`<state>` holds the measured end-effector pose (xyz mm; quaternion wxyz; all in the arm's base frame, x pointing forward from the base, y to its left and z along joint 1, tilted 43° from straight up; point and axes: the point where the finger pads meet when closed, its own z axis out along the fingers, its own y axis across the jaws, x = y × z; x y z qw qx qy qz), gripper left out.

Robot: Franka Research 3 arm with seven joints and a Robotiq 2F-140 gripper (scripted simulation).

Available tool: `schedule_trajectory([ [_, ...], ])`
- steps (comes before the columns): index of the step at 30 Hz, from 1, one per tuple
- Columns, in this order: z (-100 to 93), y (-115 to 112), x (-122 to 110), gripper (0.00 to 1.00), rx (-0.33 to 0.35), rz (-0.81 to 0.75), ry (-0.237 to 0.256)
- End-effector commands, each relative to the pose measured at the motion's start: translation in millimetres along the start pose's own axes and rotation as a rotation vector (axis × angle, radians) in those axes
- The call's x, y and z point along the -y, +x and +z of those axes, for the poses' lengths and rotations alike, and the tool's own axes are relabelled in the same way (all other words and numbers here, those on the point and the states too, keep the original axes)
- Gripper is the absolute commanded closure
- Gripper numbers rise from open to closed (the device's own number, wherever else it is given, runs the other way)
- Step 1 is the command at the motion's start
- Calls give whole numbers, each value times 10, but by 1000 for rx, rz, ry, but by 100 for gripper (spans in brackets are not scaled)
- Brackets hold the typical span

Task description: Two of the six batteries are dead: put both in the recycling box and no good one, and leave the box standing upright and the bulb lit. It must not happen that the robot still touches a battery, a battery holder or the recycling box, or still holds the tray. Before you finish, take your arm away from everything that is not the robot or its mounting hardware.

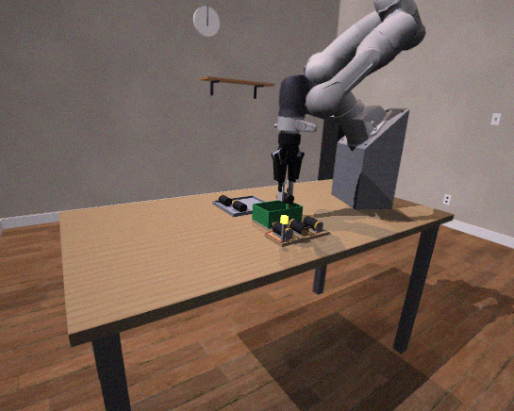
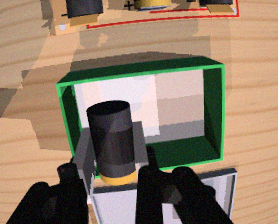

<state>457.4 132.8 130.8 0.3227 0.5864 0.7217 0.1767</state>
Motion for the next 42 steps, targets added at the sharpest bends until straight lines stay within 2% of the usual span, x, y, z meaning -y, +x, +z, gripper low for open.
schedule_trajectory([
  [1,-3,-16,-4,84,0,-2,-1],
  [12,53,-16,-4,84,0,-2,-1],
  [25,581,-16,-5,84,0,-2,-1],
  [31,644,-16,-4,84,0,-2,-1],
  [42,647,-16,-4,84,0,-2,-1],
])
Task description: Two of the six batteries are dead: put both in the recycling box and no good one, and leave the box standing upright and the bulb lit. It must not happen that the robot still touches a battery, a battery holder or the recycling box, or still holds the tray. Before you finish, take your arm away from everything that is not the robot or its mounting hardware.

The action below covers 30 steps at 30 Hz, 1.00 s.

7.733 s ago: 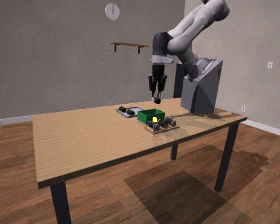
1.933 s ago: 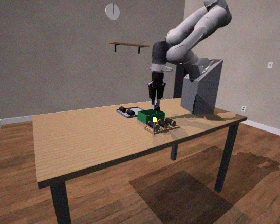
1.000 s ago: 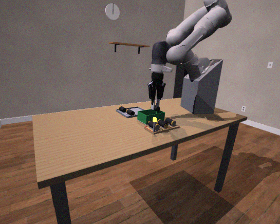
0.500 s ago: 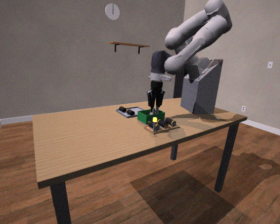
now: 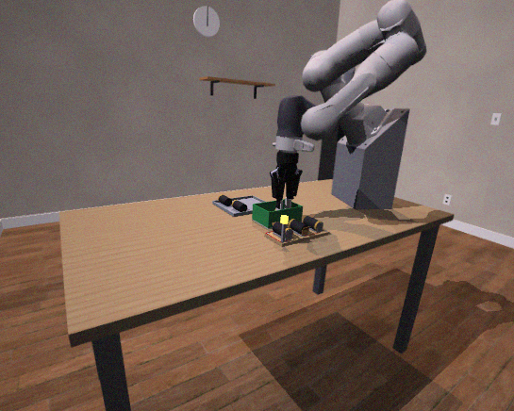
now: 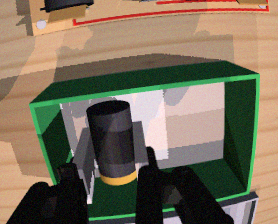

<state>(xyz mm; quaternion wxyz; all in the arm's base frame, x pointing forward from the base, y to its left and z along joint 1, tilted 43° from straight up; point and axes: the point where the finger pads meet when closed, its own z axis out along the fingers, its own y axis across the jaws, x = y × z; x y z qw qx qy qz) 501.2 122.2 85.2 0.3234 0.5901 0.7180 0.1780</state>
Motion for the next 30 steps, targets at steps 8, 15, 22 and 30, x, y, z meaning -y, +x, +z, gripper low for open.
schedule_trajectory([
  [8,7,14,1,71,-3,-12,1],
  [15,7,14,1,71,-3,-12,1],
  [22,7,14,1,71,-3,-12,1],
  [30,-91,14,1,71,-3,-12,1],
])
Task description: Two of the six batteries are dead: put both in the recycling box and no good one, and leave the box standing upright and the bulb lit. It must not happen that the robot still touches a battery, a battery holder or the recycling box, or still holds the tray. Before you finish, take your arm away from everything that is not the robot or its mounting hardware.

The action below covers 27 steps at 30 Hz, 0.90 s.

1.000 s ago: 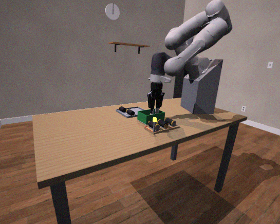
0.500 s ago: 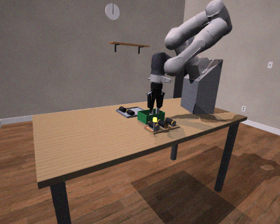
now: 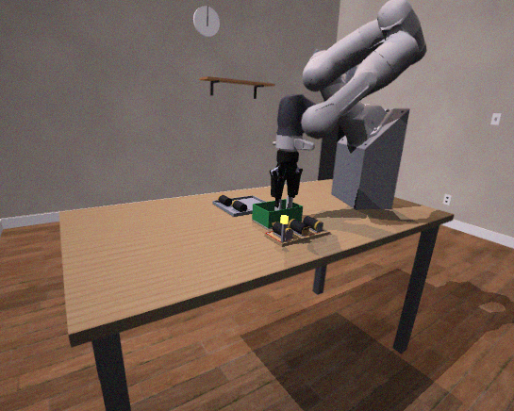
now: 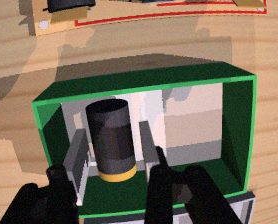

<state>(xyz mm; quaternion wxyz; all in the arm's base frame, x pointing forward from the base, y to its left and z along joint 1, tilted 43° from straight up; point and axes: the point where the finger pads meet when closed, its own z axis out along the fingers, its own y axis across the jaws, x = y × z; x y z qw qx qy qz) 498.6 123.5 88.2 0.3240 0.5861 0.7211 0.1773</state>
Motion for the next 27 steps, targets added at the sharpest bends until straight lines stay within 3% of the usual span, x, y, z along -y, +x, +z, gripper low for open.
schedule_trajectory([
  [1,-83,7,4,71,-1,-2,2],
  [6,-208,7,4,71,-1,-2,2],
  [18,-722,6,3,71,-1,-2,2],
  [27,-801,6,3,71,-1,-2,2],
])
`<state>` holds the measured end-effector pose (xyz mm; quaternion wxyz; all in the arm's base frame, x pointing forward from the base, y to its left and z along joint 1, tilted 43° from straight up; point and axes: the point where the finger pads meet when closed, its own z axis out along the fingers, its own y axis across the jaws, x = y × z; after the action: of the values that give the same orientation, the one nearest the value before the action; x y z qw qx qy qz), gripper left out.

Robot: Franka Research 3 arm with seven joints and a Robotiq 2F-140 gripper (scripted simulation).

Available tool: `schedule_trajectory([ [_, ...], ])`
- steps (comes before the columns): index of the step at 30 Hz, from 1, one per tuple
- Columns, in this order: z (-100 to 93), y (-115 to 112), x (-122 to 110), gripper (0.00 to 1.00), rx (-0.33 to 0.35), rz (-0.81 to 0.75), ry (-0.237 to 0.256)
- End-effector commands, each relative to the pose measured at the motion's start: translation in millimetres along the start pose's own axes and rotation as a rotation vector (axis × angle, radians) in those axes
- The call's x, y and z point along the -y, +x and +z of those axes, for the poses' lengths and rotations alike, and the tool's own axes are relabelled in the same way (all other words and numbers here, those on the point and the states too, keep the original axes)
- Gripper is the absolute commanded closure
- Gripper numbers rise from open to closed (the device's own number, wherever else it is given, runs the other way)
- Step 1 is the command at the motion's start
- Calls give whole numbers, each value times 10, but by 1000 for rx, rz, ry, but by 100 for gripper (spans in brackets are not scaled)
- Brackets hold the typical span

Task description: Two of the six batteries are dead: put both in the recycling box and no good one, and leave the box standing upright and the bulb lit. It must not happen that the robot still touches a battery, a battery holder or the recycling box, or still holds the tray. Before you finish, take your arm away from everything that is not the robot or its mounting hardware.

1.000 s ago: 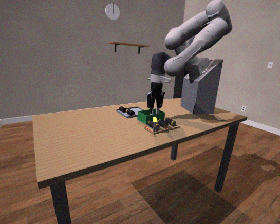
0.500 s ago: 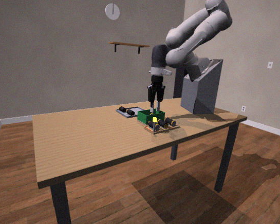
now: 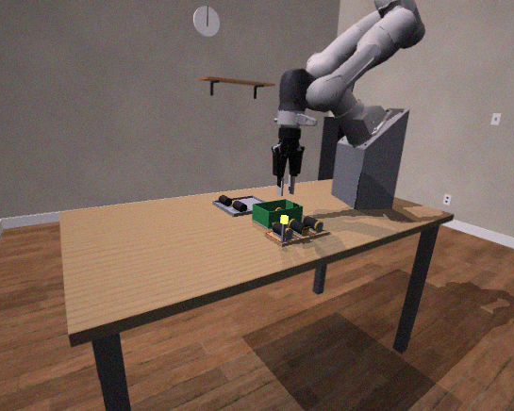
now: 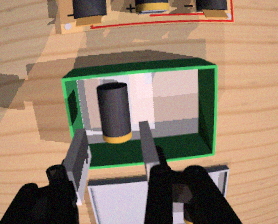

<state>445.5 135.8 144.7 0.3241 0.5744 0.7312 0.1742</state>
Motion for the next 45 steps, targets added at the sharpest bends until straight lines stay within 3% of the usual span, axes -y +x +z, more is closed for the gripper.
schedule_trajectory([
  [1,-17,-20,5,71,5,28,2],
  [6,-41,-20,5,71,5,28,2],
  [11,-299,-18,5,71,5,28,2],
  [22,-322,-86,-36,71,5,28,2],
  [28,-324,-480,-271,71,5,28,2],
  [30,-324,-480,-271,71,5,28,2],
  [40,-328,-1360,-797,71,5,28,2],
  [45,-328,-1550,-911,71,5,28,2],
])
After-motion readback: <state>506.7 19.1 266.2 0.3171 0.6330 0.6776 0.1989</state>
